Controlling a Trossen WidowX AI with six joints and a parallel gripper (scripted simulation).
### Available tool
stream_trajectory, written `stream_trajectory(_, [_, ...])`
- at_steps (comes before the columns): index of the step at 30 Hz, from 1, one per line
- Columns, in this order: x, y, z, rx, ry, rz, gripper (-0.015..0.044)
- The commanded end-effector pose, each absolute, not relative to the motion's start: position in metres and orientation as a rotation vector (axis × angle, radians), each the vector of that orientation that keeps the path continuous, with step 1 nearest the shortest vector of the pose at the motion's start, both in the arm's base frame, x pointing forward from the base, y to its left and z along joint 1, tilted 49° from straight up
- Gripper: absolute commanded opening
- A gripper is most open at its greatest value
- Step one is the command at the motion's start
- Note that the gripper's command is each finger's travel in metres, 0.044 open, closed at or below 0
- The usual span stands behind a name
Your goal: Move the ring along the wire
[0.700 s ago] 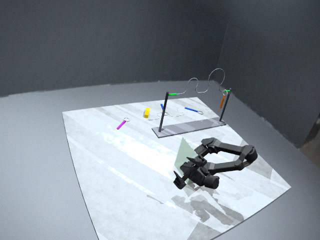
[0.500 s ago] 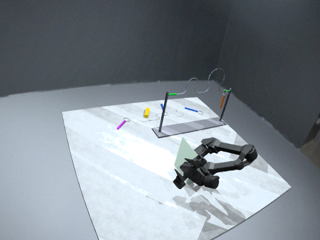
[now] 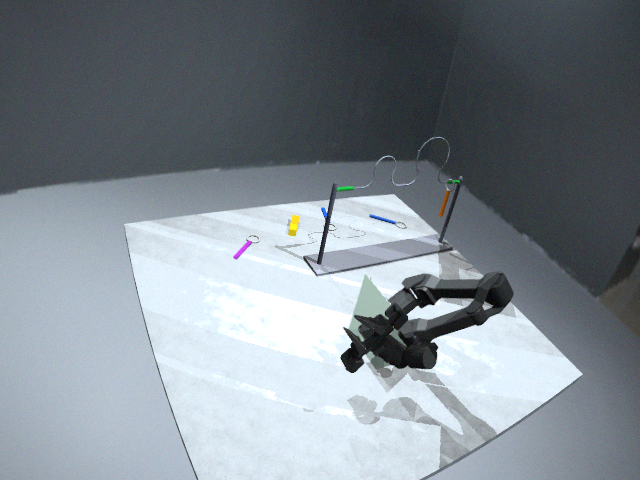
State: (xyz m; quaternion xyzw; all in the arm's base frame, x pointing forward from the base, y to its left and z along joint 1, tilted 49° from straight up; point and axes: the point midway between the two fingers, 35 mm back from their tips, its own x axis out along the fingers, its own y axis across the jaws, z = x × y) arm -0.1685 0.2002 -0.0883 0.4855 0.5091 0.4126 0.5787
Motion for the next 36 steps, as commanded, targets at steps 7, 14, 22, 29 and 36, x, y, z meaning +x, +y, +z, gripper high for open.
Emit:
stream_trajectory(7, [-0.173, 0.23, -0.088, 1.054, 1.122, 0.925, 0.016])
stream_trajectory(14, [-0.171, 0.258, -0.084, 0.979, 1.066, 0.898, 0.016])
stream_trajectory(22, [-0.164, 0.292, -0.076, 0.895, 1.009, 0.876, 0.016])
stream_trajectory(29, [-0.152, 0.323, -0.066, 0.825, 0.963, 0.864, 0.016])
stream_trajectory(36, [-0.136, 0.354, -0.054, 0.758, 0.917, 0.86, 0.016])
